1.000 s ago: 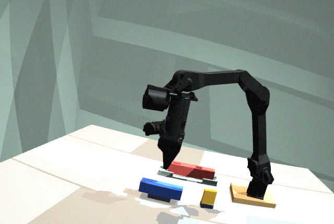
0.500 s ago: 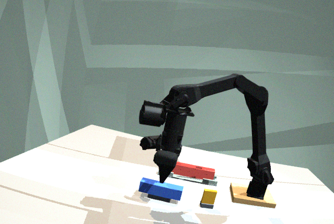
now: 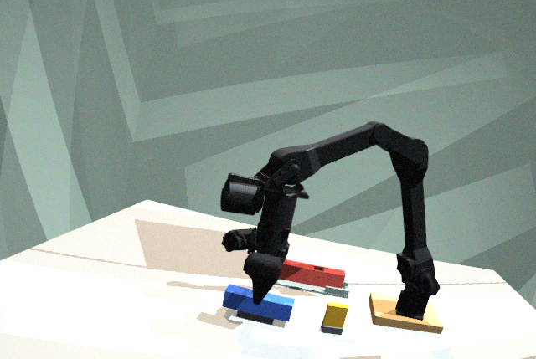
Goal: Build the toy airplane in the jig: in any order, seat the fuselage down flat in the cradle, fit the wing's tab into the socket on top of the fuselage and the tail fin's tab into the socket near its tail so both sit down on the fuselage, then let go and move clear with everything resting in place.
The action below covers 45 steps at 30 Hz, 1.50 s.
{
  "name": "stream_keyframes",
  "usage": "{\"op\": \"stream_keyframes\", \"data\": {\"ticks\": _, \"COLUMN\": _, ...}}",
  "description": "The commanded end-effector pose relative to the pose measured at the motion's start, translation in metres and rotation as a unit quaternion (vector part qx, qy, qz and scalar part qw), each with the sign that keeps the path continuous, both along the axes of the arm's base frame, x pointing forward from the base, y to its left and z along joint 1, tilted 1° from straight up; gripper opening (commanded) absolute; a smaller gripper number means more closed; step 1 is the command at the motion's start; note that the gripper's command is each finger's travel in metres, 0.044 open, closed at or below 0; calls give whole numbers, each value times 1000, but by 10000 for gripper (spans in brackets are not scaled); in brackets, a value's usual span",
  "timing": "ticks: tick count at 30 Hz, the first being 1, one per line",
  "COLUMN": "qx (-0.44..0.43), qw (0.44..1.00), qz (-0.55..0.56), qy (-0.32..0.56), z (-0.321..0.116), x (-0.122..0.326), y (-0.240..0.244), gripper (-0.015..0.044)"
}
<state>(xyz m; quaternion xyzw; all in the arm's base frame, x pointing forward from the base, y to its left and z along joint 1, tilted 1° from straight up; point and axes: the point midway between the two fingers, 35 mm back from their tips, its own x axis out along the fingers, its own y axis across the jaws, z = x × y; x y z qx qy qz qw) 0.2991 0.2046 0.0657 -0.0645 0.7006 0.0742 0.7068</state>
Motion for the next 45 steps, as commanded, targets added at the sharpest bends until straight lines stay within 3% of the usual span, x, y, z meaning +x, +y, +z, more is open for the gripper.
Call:
{"op": "stream_keyframes", "data": {"ticks": 1, "qx": 0, "qw": 1000, "qz": -2, "qy": 1, "z": -7, "x": 0, "y": 0, "gripper": 440}}
{"op": "stream_keyframes", "data": {"ticks": 13, "qx": 0, "qw": 1000, "qz": -2, "qy": 1, "z": -24, "x": -1, "y": 0, "gripper": 440}}
{"op": "stream_keyframes", "data": {"ticks": 23, "qx": 0, "qw": 1000, "qz": -2, "qy": 1, "z": -24, "x": -1, "y": 0, "gripper": 177}}
{"op": "stream_keyframes", "data": {"ticks": 29, "qx": 0, "qw": 1000, "qz": -2, "qy": 1, "z": -24, "x": -1, "y": 0, "gripper": 138}}
{"op": "stream_keyframes", "data": {"ticks": 34, "qx": 6, "qw": 1000, "qz": -10, "qy": -8, "z": -18, "x": 3, "y": 1, "gripper": 6}}
{"op": "stream_keyframes", "data": {"ticks": 45, "qx": 13, "qw": 999, "qz": -22, "qy": -21, "z": 9, "x": 11, "y": 2, "gripper": 0}}
